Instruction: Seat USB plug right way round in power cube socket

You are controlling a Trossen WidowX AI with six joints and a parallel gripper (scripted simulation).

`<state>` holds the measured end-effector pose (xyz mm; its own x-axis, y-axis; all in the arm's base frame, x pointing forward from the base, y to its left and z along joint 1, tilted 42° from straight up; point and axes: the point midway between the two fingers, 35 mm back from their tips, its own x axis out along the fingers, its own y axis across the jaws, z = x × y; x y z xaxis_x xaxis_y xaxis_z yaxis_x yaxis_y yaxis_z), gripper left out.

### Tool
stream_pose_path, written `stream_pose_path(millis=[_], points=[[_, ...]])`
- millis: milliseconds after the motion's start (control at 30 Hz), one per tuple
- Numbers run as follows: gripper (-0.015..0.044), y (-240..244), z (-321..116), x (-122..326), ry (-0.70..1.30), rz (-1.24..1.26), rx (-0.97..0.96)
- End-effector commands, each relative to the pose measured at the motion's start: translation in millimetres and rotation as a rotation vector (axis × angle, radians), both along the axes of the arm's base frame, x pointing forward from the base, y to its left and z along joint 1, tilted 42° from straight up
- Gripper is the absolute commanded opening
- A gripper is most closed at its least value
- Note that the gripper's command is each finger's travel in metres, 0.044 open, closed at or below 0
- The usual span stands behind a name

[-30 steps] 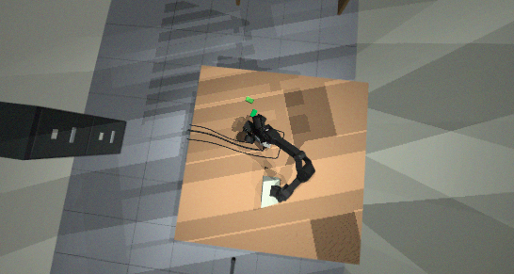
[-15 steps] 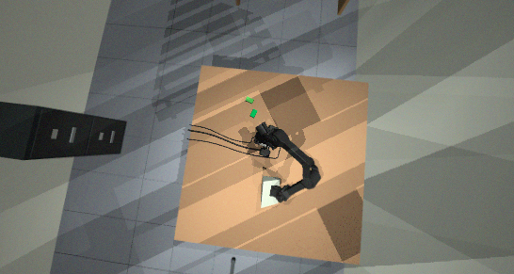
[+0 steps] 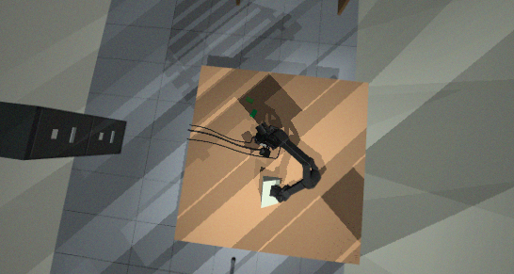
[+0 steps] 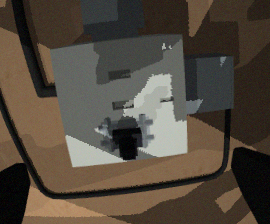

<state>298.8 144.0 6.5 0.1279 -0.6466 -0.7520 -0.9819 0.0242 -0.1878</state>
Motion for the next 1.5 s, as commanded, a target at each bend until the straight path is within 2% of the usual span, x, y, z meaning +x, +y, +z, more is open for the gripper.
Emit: stream_pose_path(millis=[0,867,1400,1467], points=[[0.044,-5,-3,0,0.004,0.002,-0.007],[0.044,-16,-16,2,0.003,0.002,-0.008],[0.002,-15,-14,2,-0.001,-0.003,0.0],[0.0007,-15,-14,2,-0.001,-0.003,0.0]])
